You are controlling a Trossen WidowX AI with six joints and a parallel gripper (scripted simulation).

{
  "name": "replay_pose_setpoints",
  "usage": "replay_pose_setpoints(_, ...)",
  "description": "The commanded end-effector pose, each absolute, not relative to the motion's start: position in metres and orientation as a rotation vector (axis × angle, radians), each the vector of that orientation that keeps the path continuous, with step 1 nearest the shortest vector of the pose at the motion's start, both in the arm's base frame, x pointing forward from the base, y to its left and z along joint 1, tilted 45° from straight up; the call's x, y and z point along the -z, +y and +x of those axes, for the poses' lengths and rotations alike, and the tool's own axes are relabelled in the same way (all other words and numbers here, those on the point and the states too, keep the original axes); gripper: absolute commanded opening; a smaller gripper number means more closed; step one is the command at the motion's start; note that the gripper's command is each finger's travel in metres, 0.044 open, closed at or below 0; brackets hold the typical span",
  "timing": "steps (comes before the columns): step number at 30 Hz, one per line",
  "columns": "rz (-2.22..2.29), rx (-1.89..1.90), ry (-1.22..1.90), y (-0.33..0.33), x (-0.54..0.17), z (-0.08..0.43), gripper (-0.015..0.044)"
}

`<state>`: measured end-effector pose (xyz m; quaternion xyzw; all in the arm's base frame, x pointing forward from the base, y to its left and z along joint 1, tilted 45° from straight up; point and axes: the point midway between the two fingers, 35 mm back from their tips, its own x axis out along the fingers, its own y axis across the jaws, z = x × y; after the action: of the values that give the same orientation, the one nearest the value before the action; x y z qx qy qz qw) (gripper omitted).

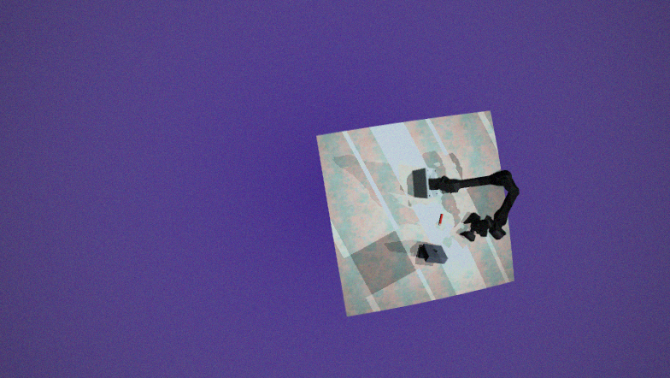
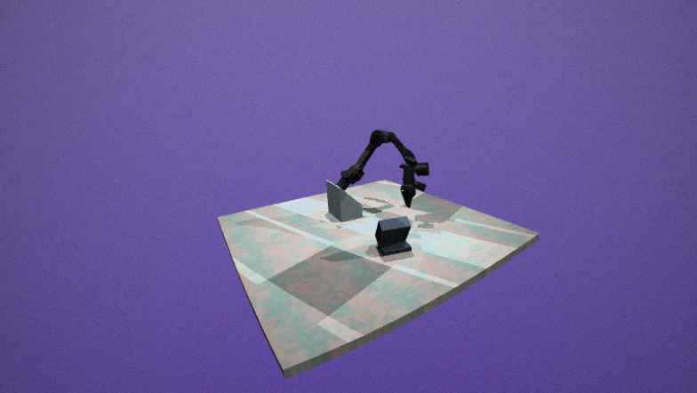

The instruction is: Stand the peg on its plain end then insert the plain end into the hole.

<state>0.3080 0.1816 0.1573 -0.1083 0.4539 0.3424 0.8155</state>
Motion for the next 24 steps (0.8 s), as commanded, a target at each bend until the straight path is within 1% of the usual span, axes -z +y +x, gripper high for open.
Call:
replay_pose_setpoints(1,-0.125,-0.707,1.045,0.174,-0.144,0.308,0.0440)
replay_pose_setpoints(24,0.546,-0.504,1.431,0.133,-0.082,0.297,0.0440)
